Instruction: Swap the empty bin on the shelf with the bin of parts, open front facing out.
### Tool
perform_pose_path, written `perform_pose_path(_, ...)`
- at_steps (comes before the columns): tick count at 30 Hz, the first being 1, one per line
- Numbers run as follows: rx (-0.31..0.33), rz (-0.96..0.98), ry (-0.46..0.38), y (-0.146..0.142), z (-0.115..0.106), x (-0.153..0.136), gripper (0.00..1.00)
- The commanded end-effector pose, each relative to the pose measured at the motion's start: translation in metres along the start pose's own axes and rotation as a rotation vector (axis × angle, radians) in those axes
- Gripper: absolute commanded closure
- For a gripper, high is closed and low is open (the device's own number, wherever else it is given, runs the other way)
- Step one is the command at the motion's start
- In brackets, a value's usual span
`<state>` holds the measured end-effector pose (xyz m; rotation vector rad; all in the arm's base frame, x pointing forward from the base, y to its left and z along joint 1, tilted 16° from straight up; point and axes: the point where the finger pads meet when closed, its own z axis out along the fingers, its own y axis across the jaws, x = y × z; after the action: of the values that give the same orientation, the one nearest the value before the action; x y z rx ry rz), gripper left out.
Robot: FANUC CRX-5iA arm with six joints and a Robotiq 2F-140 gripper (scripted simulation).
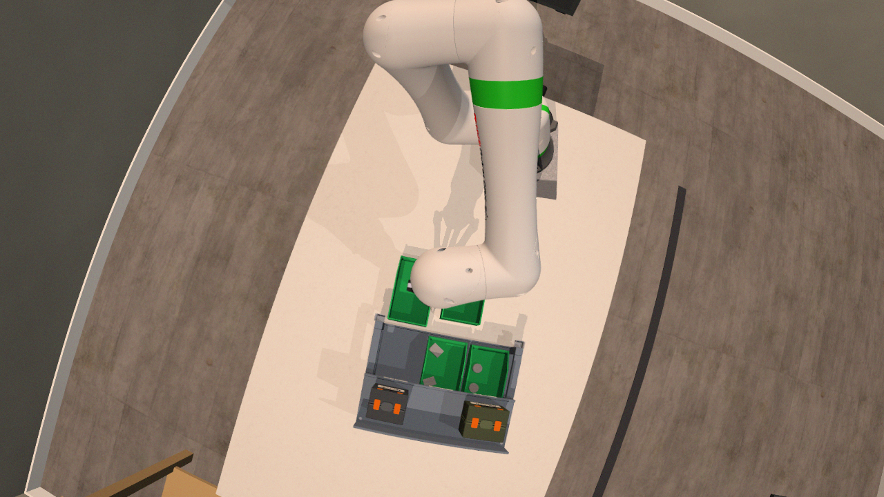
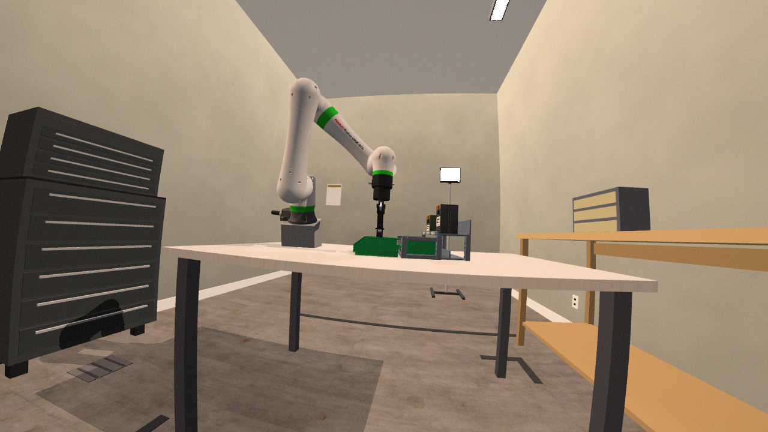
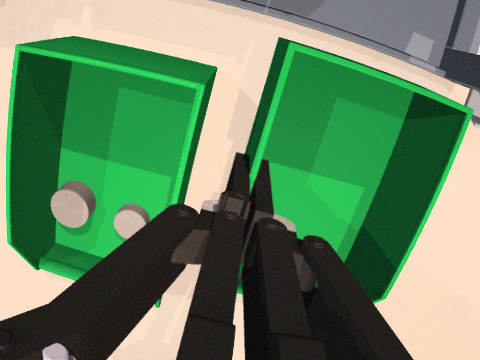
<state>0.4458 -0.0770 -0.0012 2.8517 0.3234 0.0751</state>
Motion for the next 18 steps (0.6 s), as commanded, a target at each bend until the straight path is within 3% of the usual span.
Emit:
perform_pose_path(1,0.000,0.000,0.001,0.0001,-0.0005,0.0006,0.90)
perform_pose_path(18,0.000,0.000,0.001,0.0001,-0.0049,0.0006,0.90)
